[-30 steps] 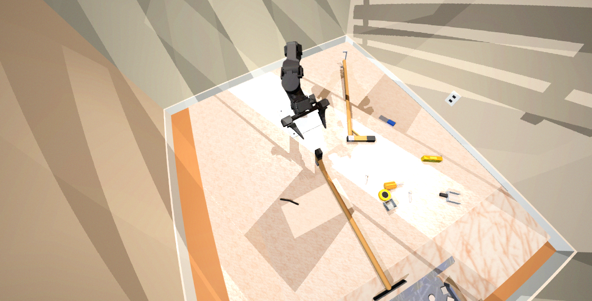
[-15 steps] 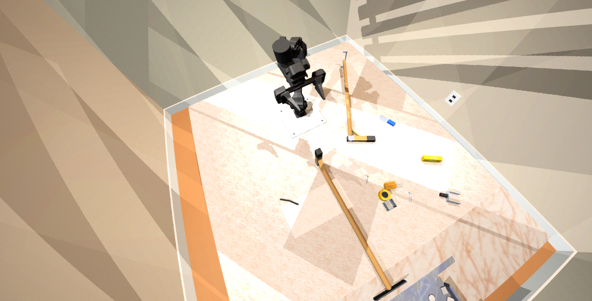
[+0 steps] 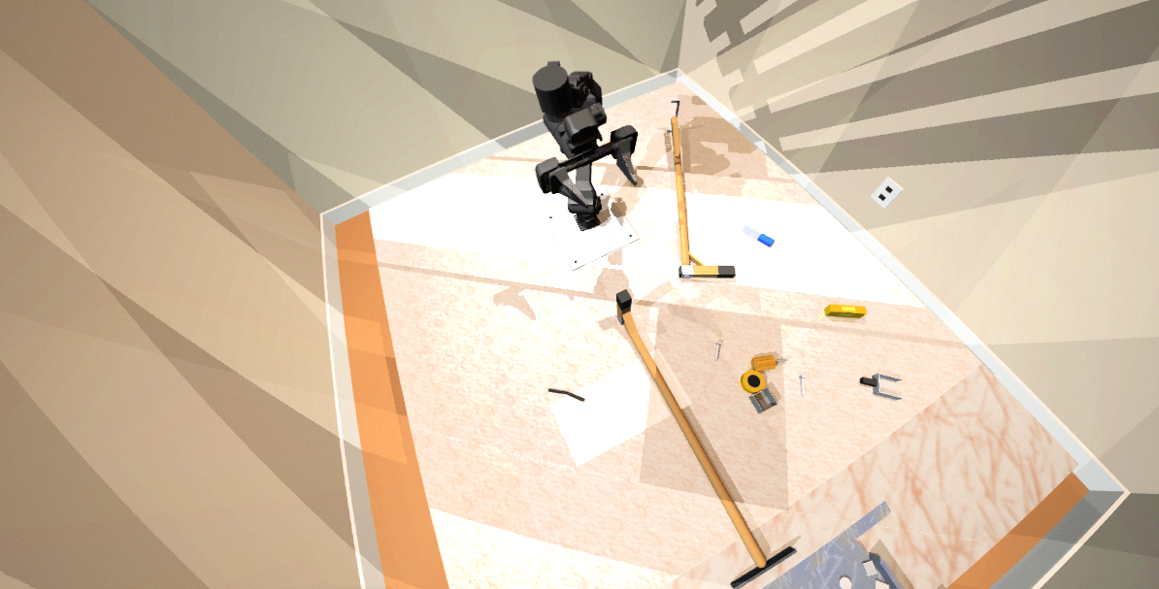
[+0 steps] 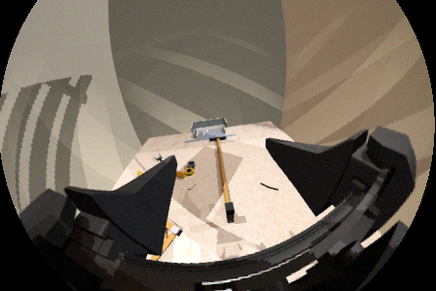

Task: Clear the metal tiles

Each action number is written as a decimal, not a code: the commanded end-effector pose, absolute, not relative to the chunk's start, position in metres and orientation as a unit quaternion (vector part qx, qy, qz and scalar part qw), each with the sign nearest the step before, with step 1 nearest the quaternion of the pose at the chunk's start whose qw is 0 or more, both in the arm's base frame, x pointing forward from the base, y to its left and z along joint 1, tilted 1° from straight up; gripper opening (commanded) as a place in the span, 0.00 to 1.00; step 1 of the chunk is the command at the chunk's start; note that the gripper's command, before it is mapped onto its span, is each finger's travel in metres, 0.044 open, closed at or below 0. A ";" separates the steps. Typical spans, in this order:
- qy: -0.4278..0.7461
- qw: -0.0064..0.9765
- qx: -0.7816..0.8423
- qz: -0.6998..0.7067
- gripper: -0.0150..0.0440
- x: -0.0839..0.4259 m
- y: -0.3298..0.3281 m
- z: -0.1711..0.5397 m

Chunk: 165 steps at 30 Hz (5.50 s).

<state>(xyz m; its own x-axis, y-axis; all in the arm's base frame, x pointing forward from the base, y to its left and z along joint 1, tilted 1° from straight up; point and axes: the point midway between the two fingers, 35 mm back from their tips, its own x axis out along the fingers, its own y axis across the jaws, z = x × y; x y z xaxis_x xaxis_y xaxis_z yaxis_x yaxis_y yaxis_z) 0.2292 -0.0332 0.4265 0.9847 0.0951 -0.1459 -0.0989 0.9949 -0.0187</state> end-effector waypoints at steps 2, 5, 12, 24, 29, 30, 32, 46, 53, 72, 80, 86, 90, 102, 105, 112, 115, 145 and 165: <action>0.071 0.996 -0.010 0.050 1.00 0.229 -0.033 0.427; 0.071 0.996 -0.010 0.050 1.00 0.229 -0.033 0.427; 0.071 0.996 -0.010 0.050 1.00 0.229 -0.033 0.427; 0.112 0.993 0.004 0.043 1.00 0.247 -0.041 0.400; 0.159 0.987 0.015 0.035 1.00 0.265 -0.047 0.367; 0.168 0.985 0.017 0.034 1.00 0.268 -0.048 0.360; 0.188 0.981 0.020 0.031 1.00 0.274 -0.049 0.346; 0.329 0.944 0.016 0.015 1.00 0.299 -0.048 0.245; 0.399 0.917 -0.002 0.009 1.00 0.300 -0.042 0.195; 0.422 0.906 -0.012 0.014 1.00 0.282 -0.039 0.216; 0.421 0.907 -0.011 0.015 1.00 0.280 -0.039 0.214; 0.421 0.907 -0.011 0.015 1.00 0.280 -0.039 0.197; 0.421 0.907 -0.011 0.015 1.00 0.280 -0.039 0.186; 0.421 0.907 -0.011 0.015 1.00 0.288 -0.040 0.175; 0.421 0.907 -0.011 0.015 1.00 0.292 -0.040 0.171; 0.420 0.907 -0.011 0.015 1.00 0.300 -0.040 0.163; 0.420 0.907 -0.011 0.015 1.00 0.303 -0.040 0.159; 0.419 0.908 -0.011 0.015 1.00 0.332 -0.038 0.121; 0.414 0.910 -0.014 0.017 0.35 0.332 -0.038 0.127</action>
<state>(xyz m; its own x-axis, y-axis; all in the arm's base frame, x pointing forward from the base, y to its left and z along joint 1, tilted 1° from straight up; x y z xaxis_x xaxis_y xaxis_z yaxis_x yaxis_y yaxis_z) 0.3318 -0.0378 0.1259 0.6552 0.0195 -0.7552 -0.0427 0.9990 -0.0113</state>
